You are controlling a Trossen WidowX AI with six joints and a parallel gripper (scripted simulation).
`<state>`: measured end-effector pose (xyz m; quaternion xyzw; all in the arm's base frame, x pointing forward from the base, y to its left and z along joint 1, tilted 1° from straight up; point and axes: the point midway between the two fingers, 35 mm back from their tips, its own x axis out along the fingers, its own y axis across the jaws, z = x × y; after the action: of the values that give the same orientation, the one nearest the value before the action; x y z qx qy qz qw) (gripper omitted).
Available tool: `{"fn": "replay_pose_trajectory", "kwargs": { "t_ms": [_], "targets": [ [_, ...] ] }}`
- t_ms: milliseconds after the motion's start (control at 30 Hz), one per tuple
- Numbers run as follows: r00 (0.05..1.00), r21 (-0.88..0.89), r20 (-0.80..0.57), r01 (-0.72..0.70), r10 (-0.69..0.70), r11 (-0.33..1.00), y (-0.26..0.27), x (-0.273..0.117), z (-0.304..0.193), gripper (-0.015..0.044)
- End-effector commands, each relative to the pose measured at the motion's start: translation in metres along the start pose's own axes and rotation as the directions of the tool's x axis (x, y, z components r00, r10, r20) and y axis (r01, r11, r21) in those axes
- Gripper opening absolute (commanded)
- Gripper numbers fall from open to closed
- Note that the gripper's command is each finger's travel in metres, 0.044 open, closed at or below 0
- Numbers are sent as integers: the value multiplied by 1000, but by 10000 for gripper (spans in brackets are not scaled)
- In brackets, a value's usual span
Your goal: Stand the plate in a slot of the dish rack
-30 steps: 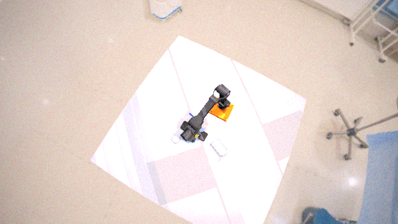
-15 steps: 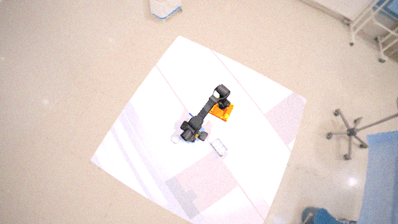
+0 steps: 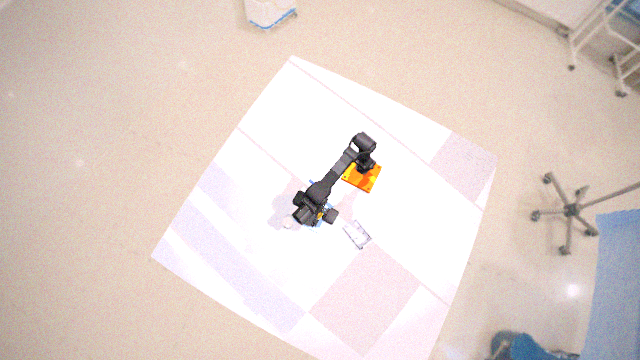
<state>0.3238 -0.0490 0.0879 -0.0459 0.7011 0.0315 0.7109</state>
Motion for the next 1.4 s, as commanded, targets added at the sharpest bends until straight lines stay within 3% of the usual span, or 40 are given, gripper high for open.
{"fn": "replay_pose_trajectory", "kwargs": {
  "t_ms": [0,1033,1367],
  "targets": [
    [1000,5,16,5,-5,1000,-1,-23,3,0],
    [1000,10,17,5,-5,1000,1,-119,4,0],
    [1000,318,13,-8,4,948,104,-118,-44,0]
  ]
}}
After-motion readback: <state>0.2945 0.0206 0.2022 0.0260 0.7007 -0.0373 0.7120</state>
